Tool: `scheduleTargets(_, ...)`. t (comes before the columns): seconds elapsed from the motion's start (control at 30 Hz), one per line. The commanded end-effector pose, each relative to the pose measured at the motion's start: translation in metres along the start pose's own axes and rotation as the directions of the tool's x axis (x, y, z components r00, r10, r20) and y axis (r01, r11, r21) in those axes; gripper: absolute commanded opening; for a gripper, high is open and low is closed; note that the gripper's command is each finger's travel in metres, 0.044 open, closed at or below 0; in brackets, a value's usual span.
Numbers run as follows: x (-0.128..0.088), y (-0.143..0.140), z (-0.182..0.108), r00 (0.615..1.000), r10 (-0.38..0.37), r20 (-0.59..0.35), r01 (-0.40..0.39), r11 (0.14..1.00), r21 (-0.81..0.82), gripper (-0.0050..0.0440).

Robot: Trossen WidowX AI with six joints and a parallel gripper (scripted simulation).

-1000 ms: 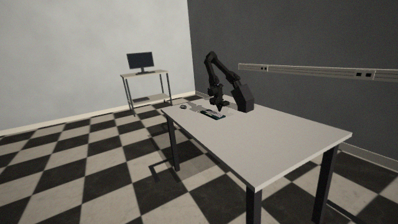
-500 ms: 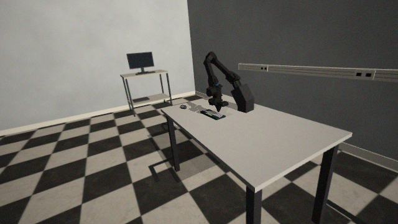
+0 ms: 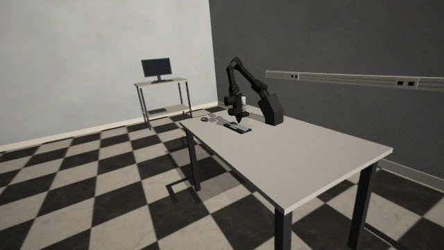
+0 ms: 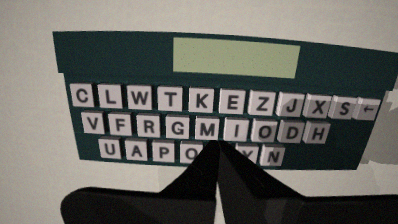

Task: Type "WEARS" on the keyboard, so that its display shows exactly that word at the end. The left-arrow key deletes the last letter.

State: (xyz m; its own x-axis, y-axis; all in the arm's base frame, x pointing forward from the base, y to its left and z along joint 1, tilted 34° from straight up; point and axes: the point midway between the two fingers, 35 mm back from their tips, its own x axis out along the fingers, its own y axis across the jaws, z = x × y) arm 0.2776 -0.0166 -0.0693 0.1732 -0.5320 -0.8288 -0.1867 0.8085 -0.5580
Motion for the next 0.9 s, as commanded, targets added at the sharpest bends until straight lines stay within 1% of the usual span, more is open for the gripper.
scheduleTargets(0.0,-0.004,-0.006,0.001,1.0,0.004,0.013,-0.004,1.0,0.006,-0.005)
scheduleTargets(0.07,-0.004,-0.019,0.005,1.0,0.009,0.017,-0.01,1.0,0.008,-0.005)
scheduleTargets(0.17,-0.005,-0.058,0.007,1.0,0.005,0.023,-0.006,1.0,0.012,-0.005)
scheduleTargets(0.2,-0.005,-0.067,0.007,1.0,0.003,0.024,-0.003,1.0,0.012,-0.005)
scheduleTargets(0.27,-0.005,-0.067,0.007,1.0,0.003,0.024,-0.003,1.0,0.012,-0.005)
scheduleTargets(0.33,-0.005,-0.074,0.006,1.0,0.001,0.024,-0.001,1.0,0.012,-0.005)
scheduleTargets(0.63,-0.004,-0.07,0.001,1.0,0.004,0.017,-0.004,1.0,0.003,-0.005)
scheduleTargets(0.7,-0.004,-0.062,-0.007,1.0,0.0,0.017,0.0,1.0,0.009,-0.005)
scheduleTargets(0.77,-0.004,-0.05,-0.021,1.0,-0.003,0.016,0.003,1.0,0.009,-0.005)
scheduleTargets(0.83,-0.004,-0.05,-0.021,1.0,-0.003,0.016,0.003,1.0,0.009,-0.005)
scheduleTargets(0.87,-0.003,-0.046,-0.026,1.0,-0.003,0.016,0.002,1.0,0.009,-0.005)
